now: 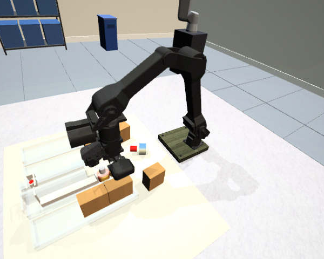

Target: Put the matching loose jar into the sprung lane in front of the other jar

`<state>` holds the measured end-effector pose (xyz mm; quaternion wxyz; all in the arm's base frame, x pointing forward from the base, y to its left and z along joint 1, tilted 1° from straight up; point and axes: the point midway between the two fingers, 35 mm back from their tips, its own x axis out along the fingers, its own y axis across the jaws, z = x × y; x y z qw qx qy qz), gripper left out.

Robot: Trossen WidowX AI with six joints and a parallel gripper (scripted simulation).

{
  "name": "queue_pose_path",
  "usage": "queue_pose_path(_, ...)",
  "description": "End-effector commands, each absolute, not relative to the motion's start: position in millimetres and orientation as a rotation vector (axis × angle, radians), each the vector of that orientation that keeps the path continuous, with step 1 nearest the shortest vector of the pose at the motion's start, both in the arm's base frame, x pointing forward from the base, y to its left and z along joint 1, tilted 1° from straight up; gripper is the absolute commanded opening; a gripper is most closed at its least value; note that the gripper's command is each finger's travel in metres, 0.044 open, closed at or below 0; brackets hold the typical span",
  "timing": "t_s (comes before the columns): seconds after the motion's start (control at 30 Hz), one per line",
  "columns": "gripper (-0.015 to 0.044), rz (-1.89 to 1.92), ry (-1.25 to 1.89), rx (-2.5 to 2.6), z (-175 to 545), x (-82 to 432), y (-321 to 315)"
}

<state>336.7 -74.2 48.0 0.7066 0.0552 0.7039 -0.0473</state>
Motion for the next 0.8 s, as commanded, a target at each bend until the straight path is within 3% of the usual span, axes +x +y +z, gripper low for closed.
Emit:
queue_pose_path(0.0,0.0000,-0.107,1.550,0.127,48.5,339.0,-74.2)
queue_pose_path(0.77,0.0000,-0.107,1.550,0.127,47.8,331.5,-73.4)
